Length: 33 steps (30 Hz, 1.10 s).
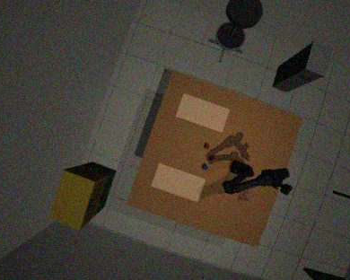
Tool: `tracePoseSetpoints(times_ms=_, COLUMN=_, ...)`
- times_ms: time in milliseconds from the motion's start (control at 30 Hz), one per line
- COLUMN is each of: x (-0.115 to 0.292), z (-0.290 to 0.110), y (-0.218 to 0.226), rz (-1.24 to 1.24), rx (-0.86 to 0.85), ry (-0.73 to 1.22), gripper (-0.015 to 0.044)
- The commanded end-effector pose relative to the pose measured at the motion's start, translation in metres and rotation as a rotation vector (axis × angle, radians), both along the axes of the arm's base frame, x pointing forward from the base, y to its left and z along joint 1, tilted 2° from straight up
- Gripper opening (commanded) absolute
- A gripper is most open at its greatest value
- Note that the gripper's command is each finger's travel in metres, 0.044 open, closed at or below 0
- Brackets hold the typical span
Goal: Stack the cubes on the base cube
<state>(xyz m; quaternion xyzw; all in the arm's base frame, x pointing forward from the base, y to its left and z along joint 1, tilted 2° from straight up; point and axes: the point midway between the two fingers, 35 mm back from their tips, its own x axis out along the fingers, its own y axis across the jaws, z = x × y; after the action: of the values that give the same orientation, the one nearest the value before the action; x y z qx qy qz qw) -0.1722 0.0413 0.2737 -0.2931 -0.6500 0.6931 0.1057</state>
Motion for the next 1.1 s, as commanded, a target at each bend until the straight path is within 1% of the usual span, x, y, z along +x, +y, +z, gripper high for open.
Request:
tracePoseSetpoints(times_ms=0, x=-0.001, z=0.0, y=-0.001, rz=0.006, rx=0.0, ry=-0.002, gripper=0.0374)
tracePoseSetpoints(times_ms=133, x=-0.009, z=-0.005, y=-0.026, rz=0.129, rx=-0.008, ry=-0.041, gripper=0.0269)
tracePoseSetpoints(times_ms=167, x=-0.011, z=-0.006, y=-0.034, rz=0.165, rx=-0.01, ry=-0.053, gripper=0.0265)
tracePoseSetpoints(times_ms=367, x=-0.015, z=-0.016, y=-0.081, rz=0.383, rx=-0.014, ry=-0.127, gripper=0.0265)
tracePoseSetpoints(times_ms=600, x=-0.004, z=-0.028, y=-0.137, rz=0.63, rx=-0.007, ry=-0.221, gripper=0.0265)
tracePoseSetpoints(times_ms=833, x=0.022, z=-0.042, y=-0.187, rz=0.87, rx=0.016, ry=-0.321, gripper=0.0265)
tracePoseSetpoints(times_ms=1067, x=0.061, z=-0.057, y=-0.229, rz=1.101, rx=0.056, ry=-0.427, gripper=0.0265)
